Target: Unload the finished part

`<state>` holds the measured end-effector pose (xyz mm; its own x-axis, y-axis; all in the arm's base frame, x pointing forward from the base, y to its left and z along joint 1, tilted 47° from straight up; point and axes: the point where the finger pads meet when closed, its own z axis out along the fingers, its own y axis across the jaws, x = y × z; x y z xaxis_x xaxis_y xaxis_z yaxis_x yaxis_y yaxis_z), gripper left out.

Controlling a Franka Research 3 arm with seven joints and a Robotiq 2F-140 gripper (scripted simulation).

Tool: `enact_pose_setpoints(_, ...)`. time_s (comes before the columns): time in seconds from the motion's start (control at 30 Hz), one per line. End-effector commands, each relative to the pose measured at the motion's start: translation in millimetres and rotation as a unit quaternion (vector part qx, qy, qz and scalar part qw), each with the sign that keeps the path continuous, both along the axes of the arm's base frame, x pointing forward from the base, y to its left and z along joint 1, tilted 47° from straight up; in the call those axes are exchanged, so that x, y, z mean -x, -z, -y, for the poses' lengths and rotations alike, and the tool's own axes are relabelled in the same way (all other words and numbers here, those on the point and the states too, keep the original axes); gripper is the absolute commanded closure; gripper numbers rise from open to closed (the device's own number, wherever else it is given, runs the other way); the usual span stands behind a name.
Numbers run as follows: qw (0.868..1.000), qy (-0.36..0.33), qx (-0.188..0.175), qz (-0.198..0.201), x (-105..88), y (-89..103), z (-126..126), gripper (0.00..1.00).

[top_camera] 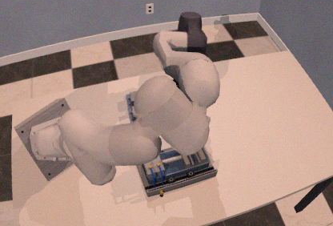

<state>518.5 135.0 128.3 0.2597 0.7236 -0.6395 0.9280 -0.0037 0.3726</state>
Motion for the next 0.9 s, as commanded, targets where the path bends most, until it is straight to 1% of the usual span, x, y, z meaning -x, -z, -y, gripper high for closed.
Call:
enact_pose_setpoints(0.0,1.0,-0.01,-0.01,0.006,-1.0,-0.9,-14.8,1.0)
enact_pose_setpoints(0.87,1.0,-0.008,-0.01,0.007,-2.6,-2.7,-17.4,1.0)
